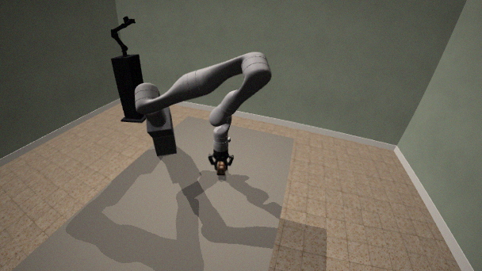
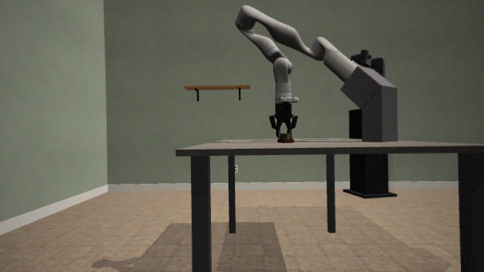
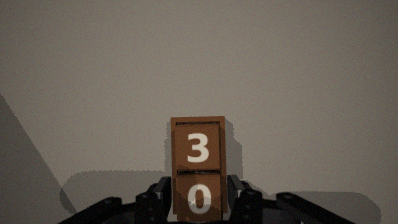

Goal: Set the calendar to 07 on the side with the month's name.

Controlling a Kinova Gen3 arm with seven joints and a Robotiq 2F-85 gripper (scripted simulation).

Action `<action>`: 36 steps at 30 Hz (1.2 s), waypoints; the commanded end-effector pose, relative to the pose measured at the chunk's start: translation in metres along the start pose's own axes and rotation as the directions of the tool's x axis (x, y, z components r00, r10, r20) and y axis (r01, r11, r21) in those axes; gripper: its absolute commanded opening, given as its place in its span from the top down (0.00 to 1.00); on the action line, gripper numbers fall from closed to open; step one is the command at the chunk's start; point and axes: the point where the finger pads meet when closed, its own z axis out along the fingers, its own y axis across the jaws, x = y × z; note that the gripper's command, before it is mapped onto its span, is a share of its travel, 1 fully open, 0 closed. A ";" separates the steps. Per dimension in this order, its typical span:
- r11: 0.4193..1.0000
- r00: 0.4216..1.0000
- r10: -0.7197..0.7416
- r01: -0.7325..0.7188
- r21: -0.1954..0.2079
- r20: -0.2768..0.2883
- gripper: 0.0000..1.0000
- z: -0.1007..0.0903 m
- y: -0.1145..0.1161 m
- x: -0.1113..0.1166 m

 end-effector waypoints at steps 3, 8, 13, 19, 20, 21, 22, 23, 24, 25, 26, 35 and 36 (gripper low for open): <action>1.000 1.000 0.000 0.000 -0.001 -0.001 0.52 0.000 0.000 0.000; 1.000 1.000 0.000 0.000 -0.001 -0.001 0.52 0.000 0.000 0.000; 1.000 1.000 0.000 0.000 -0.001 -0.001 0.52 0.000 0.000 0.000; 1.000 1.000 0.000 0.000 -0.001 -0.001 0.52 0.000 0.000 0.000; 1.000 1.000 0.000 0.000 -0.001 -0.001 0.52 0.000 0.000 0.000; 1.000 1.000 0.000 0.000 -0.001 -0.001 0.52 0.000 0.000 0.000; 1.000 1.000 0.000 0.000 -0.001 -0.001 0.72 0.000 0.000 0.000; 1.000 1.000 0.000 0.000 -0.001 -0.001 0.72 0.000 0.000 0.000; 1.000 1.000 0.000 0.000 -0.001 -0.001 0.72 0.000 0.000 0.000; 1.000 1.000 0.000 0.000 -0.001 -0.001 0.72 0.000 0.000 0.000; 1.000 1.000 0.000 0.000 -0.001 -0.001 0.72 0.000 0.000 0.000; 1.000 1.000 0.000 0.000 -0.001 -0.001 0.72 0.000 0.000 0.000; 1.000 1.000 0.000 0.000 -0.001 -0.001 0.72 0.000 0.000 0.000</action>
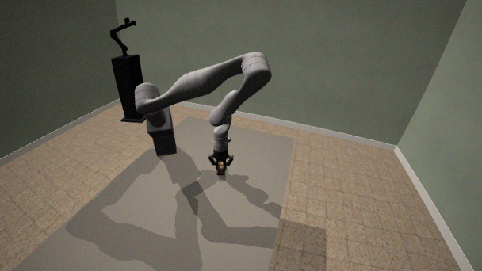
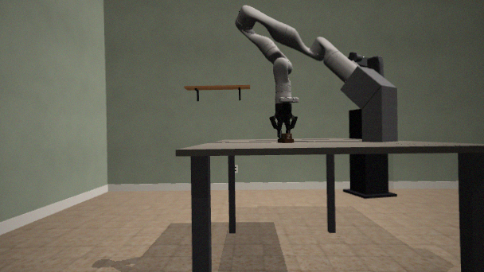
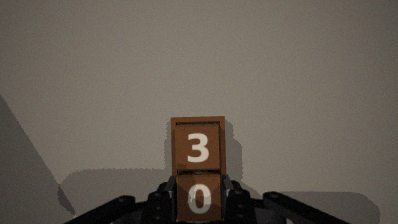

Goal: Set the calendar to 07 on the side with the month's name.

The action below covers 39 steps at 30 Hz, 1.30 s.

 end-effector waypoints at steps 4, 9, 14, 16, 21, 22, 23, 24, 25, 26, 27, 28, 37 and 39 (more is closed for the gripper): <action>1.000 1.000 0.000 0.000 -0.001 0.000 0.72 0.000 0.000 0.000; 1.000 1.000 0.000 0.000 -0.001 0.000 0.72 0.000 0.000 0.000; 1.000 1.000 0.000 0.000 -0.001 0.000 0.72 0.000 0.000 0.000; 1.000 1.000 0.000 0.000 -0.001 0.000 0.72 0.000 0.000 0.000; 1.000 1.000 0.000 0.000 -0.001 0.000 0.72 0.000 0.000 0.000; 1.000 1.000 0.000 0.000 -0.001 0.000 0.72 -0.001 0.000 0.000; 1.000 1.000 0.000 0.000 -0.001 0.000 0.72 -0.001 0.000 0.000; 1.000 1.000 0.000 0.000 -0.001 0.000 0.72 -0.002 0.000 0.000; 1.000 1.000 0.000 0.000 -0.001 0.000 0.72 -0.004 0.000 0.000; 1.000 1.000 0.000 0.000 -0.001 0.000 0.72 -0.006 0.000 0.000; 1.000 1.000 0.000 0.000 -0.001 0.000 0.72 -0.008 0.000 0.000; 1.000 1.000 0.000 0.000 -0.001 0.000 0.72 -0.011 0.000 0.000; 1.000 1.000 0.000 0.000 -0.001 0.000 0.72 -0.040 0.000 0.000; 1.000 1.000 0.000 0.000 -0.001 0.000 0.72 -0.050 0.000 0.000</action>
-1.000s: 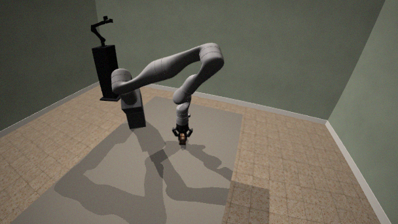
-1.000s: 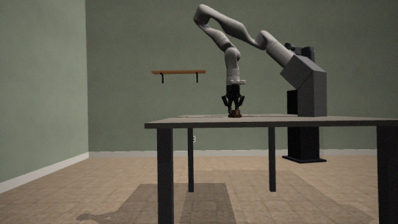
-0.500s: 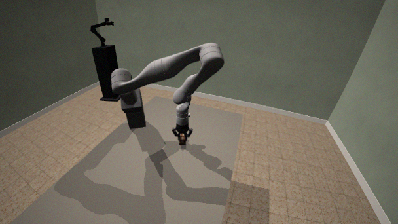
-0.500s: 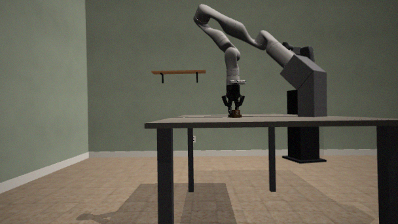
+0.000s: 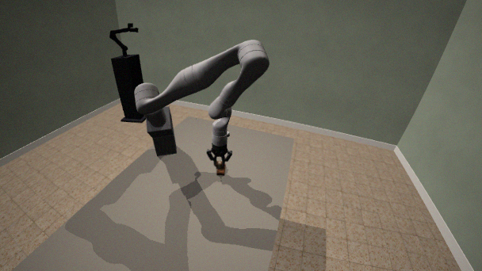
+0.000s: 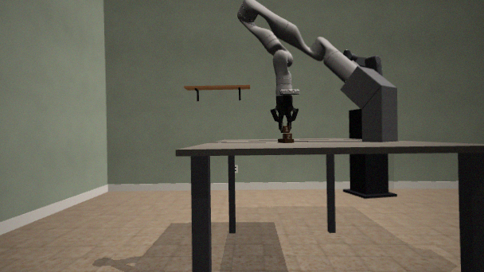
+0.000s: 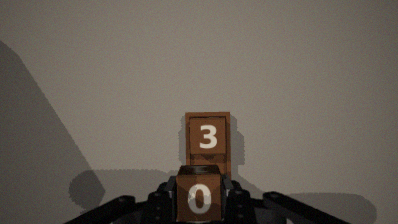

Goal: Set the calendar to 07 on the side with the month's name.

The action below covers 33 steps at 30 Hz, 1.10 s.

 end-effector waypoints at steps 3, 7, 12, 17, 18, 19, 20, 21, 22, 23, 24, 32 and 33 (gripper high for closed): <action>1.000 1.000 -0.003 0.003 -0.023 -0.010 0.72 -0.029 0.009 0.004; 1.000 1.000 -0.003 0.003 -0.023 -0.010 0.72 -0.045 0.008 0.004; 1.000 1.000 -0.003 0.003 -0.023 -0.010 0.72 -0.054 0.008 0.004; 1.000 1.000 -0.003 0.003 -0.023 -0.010 0.72 -0.063 0.008 0.003; 1.000 1.000 -0.003 0.003 -0.023 -0.010 0.72 -0.064 0.008 0.003; 1.000 1.000 -0.003 0.003 -0.023 -0.010 0.72 -0.064 0.008 0.003; 1.000 1.000 -0.003 0.003 -0.023 -0.010 0.72 -0.065 0.008 0.003; 1.000 1.000 -0.003 0.003 -0.023 -0.010 0.72 -0.065 0.008 0.003; 1.000 1.000 -0.003 0.003 -0.023 -0.010 0.72 -0.065 0.008 0.003; 1.000 1.000 -0.003 0.003 -0.023 -0.010 0.72 -0.065 0.008 0.003; 1.000 1.000 -0.003 0.003 -0.023 -0.010 0.72 -0.065 0.008 0.003; 1.000 1.000 -0.003 0.003 -0.023 -0.010 0.72 -0.065 0.008 0.003; 1.000 1.000 -0.003 0.003 -0.023 -0.010 0.72 -0.065 0.008 0.003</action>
